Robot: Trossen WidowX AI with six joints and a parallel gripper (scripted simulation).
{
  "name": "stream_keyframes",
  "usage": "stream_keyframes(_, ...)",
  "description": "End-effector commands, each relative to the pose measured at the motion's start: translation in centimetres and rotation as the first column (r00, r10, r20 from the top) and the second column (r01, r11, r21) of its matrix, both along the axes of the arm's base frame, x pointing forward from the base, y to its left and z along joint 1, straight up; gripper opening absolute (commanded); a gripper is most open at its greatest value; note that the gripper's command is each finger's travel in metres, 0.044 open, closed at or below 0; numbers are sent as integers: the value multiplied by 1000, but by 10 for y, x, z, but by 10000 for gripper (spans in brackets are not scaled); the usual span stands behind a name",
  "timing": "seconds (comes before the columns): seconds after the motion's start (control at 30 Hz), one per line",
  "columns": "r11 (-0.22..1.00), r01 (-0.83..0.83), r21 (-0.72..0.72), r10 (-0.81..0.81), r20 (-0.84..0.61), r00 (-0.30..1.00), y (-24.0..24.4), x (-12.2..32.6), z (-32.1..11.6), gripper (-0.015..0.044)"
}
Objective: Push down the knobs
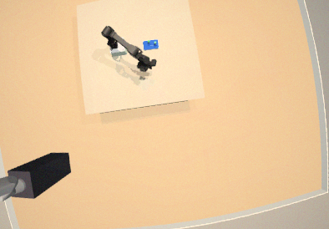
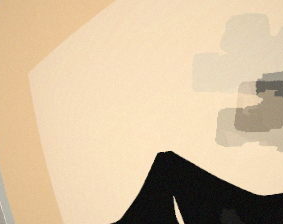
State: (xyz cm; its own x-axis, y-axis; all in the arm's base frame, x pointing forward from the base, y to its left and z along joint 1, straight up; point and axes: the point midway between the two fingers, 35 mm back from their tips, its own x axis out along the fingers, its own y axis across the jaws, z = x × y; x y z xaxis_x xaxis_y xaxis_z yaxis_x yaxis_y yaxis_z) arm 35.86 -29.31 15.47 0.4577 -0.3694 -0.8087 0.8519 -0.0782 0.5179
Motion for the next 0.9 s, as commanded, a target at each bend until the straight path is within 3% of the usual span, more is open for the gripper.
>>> stream_keyframes(0.0, 996, -87, 15, 87, -55, 995, 28, 10, -11, 0)
stream_keyframes(0.43, 901, -429, 61, 431, -223, 874, 118, 31, -37, 0)
stream_keyframes(0.87, 670, -728, 145, 721, -361, 592, 208, 30, -60, 0)
